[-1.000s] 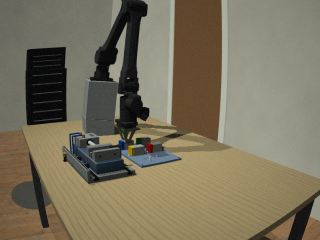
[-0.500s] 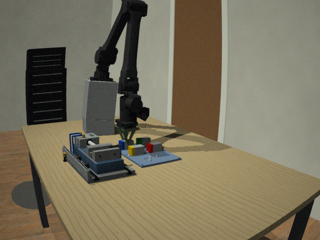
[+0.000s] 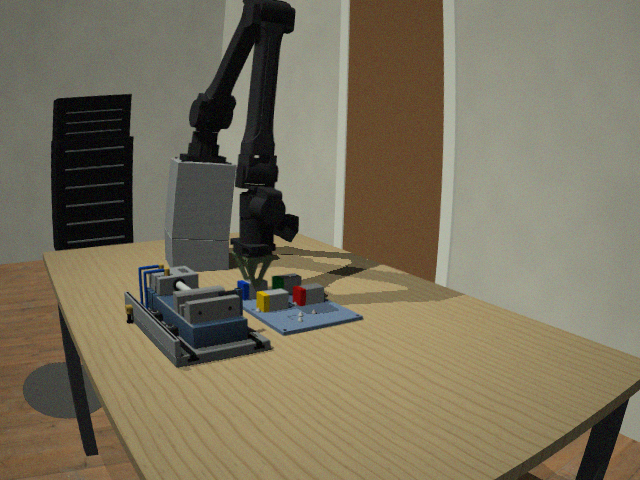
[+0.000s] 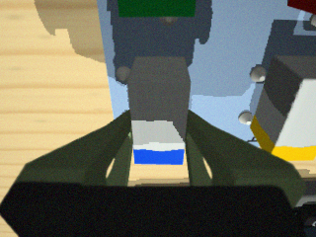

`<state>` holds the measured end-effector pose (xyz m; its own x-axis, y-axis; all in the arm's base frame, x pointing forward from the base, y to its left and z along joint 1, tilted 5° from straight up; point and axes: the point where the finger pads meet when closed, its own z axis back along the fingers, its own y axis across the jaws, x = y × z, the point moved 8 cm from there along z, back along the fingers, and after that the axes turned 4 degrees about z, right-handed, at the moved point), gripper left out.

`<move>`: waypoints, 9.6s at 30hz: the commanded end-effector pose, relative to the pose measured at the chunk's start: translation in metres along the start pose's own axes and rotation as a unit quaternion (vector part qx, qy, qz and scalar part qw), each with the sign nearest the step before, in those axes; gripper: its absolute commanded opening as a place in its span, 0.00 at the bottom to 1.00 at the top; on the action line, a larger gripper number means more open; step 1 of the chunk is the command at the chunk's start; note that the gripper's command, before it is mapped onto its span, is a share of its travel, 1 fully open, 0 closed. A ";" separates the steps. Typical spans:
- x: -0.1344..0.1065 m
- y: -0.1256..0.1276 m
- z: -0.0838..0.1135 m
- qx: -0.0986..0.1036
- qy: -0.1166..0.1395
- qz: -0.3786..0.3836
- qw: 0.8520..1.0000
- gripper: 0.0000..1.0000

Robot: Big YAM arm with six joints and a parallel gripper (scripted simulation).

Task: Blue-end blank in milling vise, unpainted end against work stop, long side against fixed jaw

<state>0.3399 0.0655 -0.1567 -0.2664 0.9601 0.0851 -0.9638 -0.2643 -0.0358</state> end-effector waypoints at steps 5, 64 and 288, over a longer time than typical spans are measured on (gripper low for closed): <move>0.003 0.007 -0.008 0.013 -0.001 -0.001 1.000 0.00; -0.003 0.002 0.079 0.001 0.000 -0.001 1.000 0.00; -0.224 -0.205 0.121 -0.004 0.004 0.024 1.000 0.00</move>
<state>0.5739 -0.1069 -0.0538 -0.2984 0.9503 0.0889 -0.9544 -0.2978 -0.0195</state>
